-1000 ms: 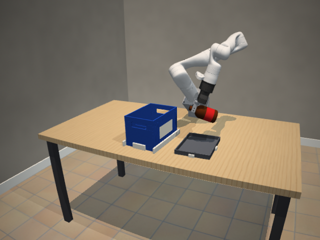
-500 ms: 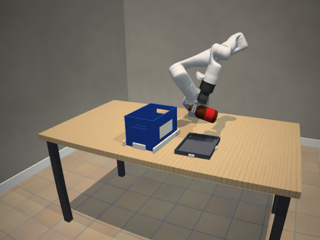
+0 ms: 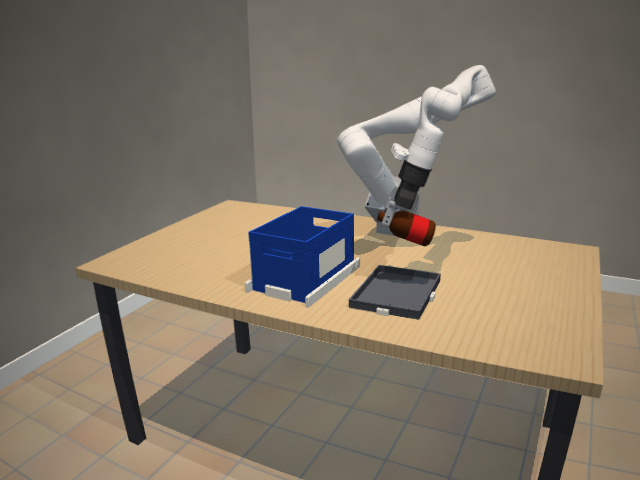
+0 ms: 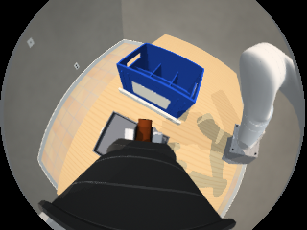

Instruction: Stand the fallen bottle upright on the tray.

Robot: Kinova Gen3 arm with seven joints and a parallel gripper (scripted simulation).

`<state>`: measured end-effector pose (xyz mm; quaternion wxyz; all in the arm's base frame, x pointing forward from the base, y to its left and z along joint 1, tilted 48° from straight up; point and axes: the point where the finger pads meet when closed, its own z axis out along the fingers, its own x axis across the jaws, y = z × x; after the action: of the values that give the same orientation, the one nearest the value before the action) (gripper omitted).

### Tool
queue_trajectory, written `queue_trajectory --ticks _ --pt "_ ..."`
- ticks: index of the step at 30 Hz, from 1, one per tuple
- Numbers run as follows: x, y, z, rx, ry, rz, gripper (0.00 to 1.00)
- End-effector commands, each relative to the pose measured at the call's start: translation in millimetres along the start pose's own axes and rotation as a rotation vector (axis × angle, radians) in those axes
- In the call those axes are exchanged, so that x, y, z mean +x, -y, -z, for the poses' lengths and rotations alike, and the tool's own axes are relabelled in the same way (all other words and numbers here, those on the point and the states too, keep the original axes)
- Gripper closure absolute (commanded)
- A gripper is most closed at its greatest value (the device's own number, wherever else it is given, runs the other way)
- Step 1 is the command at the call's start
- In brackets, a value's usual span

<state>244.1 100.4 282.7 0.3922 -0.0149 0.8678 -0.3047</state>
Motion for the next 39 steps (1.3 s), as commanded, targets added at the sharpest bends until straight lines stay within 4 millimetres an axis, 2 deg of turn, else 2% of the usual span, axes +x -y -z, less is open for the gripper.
queue_trajectory --ticks 1,20,39 --pt "1.5 1.1 0.9 0.006 -0.005 -0.003 1.0" --pt "1.4 1.0 1.0 0.016 -0.005 -0.003 1.0" --pt "1.0 0.4 1.7 0.117 -0.004 -0.003 1.0"
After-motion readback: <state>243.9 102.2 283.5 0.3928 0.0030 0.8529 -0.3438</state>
